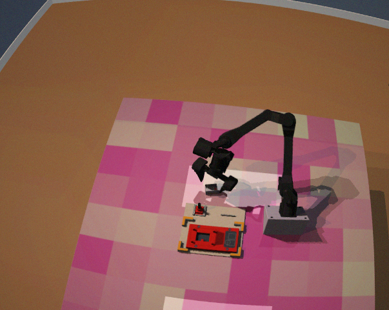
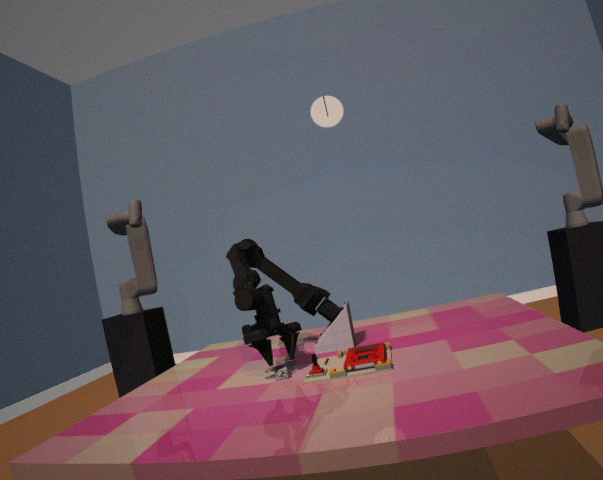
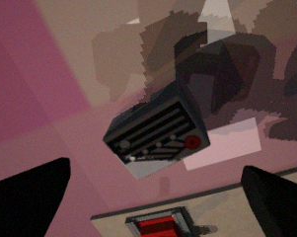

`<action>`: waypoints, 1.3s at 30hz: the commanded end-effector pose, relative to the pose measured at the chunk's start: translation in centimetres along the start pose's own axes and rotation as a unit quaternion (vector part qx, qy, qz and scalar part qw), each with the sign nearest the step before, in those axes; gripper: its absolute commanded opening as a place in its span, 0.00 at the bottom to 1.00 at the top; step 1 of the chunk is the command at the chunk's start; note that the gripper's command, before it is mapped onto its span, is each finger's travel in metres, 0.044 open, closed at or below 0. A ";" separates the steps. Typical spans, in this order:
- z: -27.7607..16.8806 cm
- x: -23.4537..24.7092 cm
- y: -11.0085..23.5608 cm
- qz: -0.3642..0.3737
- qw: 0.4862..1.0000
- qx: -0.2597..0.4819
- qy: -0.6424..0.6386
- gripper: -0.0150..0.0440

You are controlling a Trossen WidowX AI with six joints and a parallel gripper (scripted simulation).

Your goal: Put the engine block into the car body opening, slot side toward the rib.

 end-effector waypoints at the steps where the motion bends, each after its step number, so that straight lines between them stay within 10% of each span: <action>1: -0.1 0.3 0.3 -0.003 0.998 -0.016 -0.066 1.00; 24: -0.6 1.1 1.6 0.025 0.897 -0.102 -0.429 1.00; 39: -0.3 0.6 0.2 0.028 0.893 -0.104 -0.438 1.00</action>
Point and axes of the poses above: the point midway between the two fingers, 35 mm back from their tips, its own y axis back along the fingers, its own x axis across the jaws, z = x × y, the point moved 1 cm from there along y, back along the fingers, and after that the axes turned 14 degrees about -y, right-handed, at the moved point
